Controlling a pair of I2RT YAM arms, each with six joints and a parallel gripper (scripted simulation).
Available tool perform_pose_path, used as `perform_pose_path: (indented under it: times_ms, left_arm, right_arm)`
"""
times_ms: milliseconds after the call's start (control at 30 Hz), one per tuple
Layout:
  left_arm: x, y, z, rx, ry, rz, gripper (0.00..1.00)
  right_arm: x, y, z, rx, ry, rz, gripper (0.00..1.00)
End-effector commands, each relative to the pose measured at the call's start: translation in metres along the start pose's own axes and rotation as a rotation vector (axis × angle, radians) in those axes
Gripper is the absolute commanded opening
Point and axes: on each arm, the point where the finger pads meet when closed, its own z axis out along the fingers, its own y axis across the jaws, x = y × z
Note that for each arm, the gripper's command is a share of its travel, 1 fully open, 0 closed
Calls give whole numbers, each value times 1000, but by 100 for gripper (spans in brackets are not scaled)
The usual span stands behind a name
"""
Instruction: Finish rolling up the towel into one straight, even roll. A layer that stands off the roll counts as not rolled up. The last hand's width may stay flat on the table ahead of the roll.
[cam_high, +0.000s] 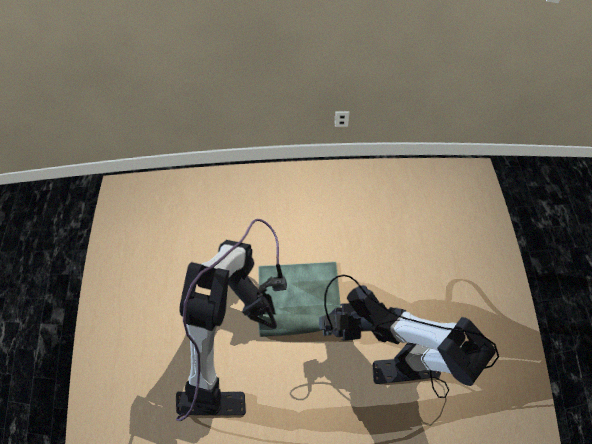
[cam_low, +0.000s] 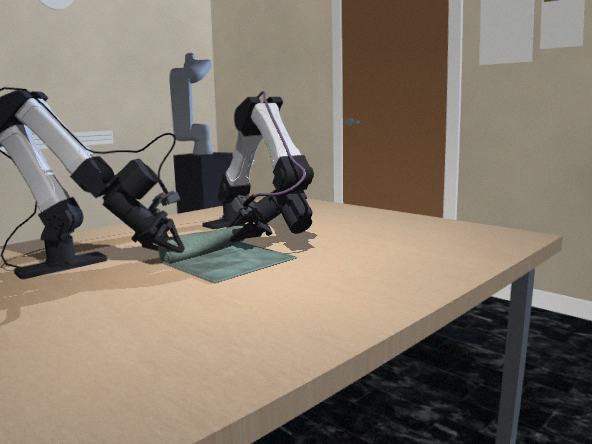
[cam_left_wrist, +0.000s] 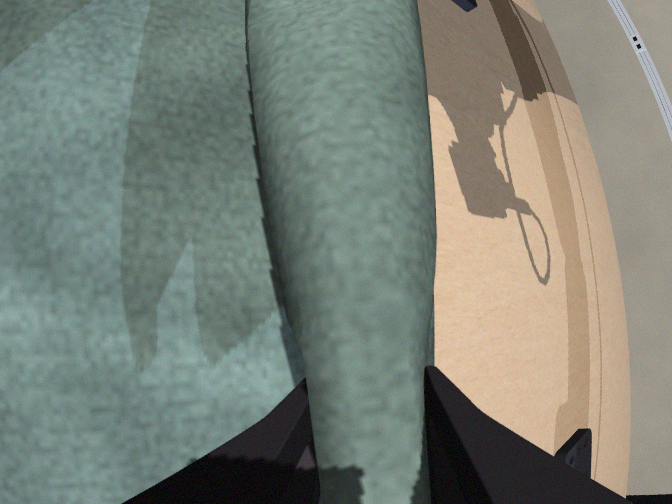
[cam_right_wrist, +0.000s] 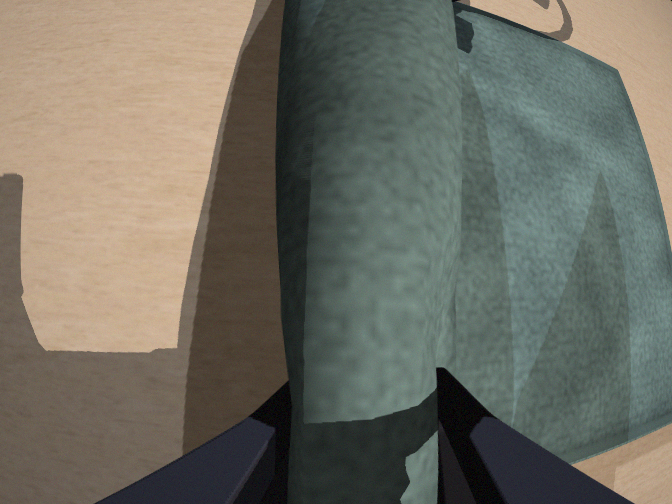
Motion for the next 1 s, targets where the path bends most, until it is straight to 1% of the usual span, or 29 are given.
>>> perform_pose_path:
  times_ms: [0, 733, 767, 833, 967]
  left_arm:
    - [3, 3, 1, 8, -4, -7, 31]
    - [3, 3, 1, 8, -4, -7, 31]
    - [2, 3, 1, 8, -4, -7, 34]
    - [2, 3, 1, 8, -4, -7, 34]
    - [1, 1, 0, 8, -4, -7, 49]
  right_arm:
    - [0, -5, 0, 13, 3, 0, 36]
    - [0, -5, 0, 13, 3, 0, 30]
    - [0, -5, 0, 13, 3, 0, 30]
    - [0, -5, 0, 13, 3, 0, 30]
    - [0, -5, 0, 13, 3, 0, 30]
